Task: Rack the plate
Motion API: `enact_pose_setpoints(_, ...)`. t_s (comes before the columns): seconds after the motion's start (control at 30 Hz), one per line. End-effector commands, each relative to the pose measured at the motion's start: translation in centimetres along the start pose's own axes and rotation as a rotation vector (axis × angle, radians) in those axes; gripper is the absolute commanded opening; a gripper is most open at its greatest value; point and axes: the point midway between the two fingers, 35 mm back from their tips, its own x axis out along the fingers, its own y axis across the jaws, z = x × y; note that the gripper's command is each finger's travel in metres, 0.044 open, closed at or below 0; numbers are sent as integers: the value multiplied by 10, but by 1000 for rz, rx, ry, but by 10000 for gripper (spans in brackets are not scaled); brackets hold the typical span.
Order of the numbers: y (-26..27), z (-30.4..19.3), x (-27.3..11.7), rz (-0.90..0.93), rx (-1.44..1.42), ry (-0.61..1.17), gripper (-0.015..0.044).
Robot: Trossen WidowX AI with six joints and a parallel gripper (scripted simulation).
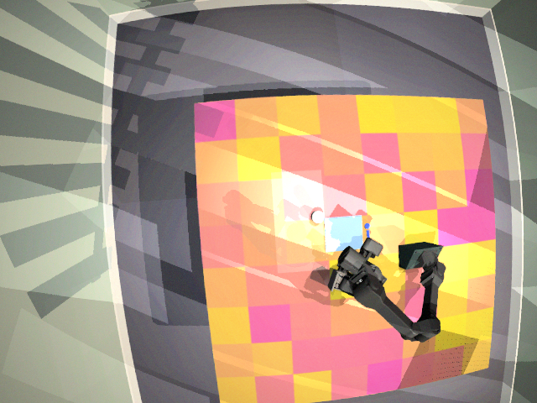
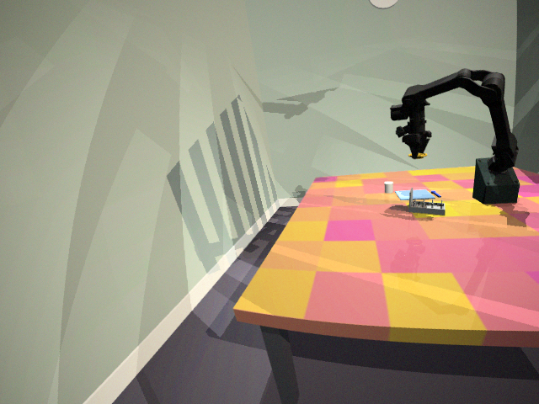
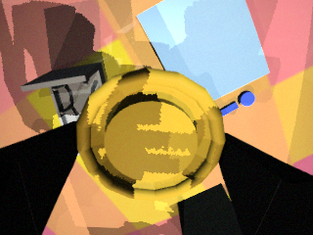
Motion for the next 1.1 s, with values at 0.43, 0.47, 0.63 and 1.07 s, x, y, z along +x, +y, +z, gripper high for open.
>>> enact_pose_setpoints(0.43, 37, -64, -2, 5, 576, 3, 0)
enact_pose_setpoints(0.47, 39, -67, -2, 5, 611, 3, 0)
enact_pose_setpoints(0.63, 46, -87, 0, 5, 783, 5, 0)
enact_pose_setpoints(1.07, 59, -137, 7, 4, 1230, 13, 0)
